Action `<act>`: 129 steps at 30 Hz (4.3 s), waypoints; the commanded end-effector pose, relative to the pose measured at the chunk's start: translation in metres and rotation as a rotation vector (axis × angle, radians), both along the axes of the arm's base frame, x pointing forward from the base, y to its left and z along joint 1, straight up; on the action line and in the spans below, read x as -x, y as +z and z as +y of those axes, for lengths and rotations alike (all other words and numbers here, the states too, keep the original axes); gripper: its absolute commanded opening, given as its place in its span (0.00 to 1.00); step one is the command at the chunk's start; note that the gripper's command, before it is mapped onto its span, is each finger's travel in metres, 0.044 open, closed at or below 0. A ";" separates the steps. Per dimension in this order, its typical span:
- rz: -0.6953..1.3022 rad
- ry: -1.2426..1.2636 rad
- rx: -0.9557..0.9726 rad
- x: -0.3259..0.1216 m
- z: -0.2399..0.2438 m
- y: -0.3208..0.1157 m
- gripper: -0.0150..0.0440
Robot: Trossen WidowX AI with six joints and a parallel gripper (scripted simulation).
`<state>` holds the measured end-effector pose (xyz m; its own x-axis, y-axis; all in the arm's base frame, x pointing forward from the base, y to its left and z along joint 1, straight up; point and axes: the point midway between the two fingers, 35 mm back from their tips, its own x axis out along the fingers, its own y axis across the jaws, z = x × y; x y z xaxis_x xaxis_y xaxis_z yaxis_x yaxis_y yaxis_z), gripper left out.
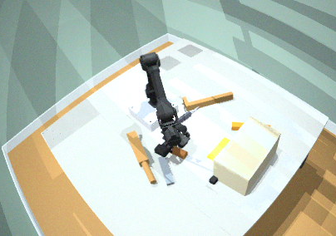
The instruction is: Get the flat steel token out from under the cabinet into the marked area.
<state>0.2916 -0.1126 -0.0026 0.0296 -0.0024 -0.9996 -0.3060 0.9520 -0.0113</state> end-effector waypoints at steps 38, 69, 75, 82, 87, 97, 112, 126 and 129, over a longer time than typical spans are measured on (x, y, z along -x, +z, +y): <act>-0.003 0.005 0.001 -0.050 0.017 0.003 0.25; -0.006 0.005 0.000 -0.084 0.029 0.005 0.25; -0.006 0.005 0.000 -0.089 0.031 0.005 0.25; -0.007 0.005 0.000 -0.096 0.033 0.005 0.25; -0.007 0.005 0.000 -0.101 0.035 0.006 0.25; -0.008 0.005 -0.001 -0.110 0.039 0.006 0.25; -0.008 0.005 -0.002 -0.117 0.049 0.005 0.25; -0.008 0.005 -0.003 -0.110 0.069 0.004 0.25; -0.008 0.005 -0.004 -0.109 0.073 0.004 0.25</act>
